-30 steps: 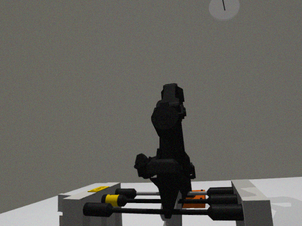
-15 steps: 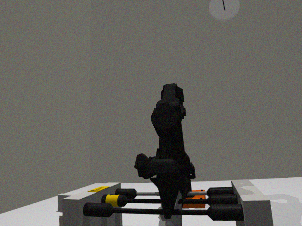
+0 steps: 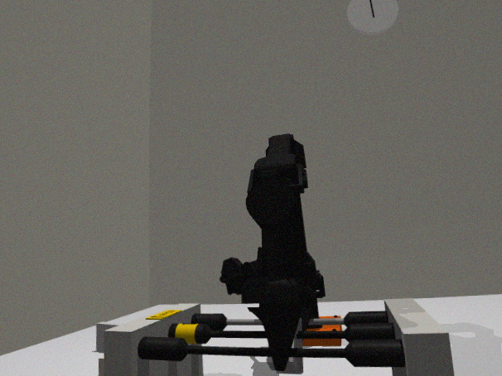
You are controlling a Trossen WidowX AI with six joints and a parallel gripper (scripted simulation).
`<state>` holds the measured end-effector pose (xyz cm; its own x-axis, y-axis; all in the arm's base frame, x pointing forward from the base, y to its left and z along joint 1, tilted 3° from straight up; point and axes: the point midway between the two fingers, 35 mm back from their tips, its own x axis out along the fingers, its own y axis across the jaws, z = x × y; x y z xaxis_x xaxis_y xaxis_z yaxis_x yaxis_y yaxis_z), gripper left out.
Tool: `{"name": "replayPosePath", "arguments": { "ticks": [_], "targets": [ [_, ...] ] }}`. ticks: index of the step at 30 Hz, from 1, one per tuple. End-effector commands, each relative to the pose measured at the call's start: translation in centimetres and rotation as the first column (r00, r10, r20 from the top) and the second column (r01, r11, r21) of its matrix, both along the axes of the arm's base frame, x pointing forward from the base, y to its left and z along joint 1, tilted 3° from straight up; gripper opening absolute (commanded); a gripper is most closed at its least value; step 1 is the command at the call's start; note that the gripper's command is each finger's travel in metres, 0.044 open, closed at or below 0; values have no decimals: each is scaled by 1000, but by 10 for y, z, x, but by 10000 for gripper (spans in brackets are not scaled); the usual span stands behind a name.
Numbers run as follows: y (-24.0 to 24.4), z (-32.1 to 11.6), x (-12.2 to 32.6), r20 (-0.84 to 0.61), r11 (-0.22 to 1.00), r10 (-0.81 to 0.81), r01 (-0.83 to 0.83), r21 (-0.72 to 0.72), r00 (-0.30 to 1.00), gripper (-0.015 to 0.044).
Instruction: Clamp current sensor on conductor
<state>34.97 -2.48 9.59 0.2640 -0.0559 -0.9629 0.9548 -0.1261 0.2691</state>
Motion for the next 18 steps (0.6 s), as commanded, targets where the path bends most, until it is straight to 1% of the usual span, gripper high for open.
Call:
{"name": "replayPosePath", "arguments": {
  "ticks": [1, 8, 18],
  "targets": [
    [0, 10, 1, -72, 1000, -1, 2, 12, 997, 0],
    [0, 16, -1, -184, 1000, -3, 8, 27, 983, 0],
    [0, 11, -4, -174, 1000, -2, 5, 19, 985, 0]
  ]
}}
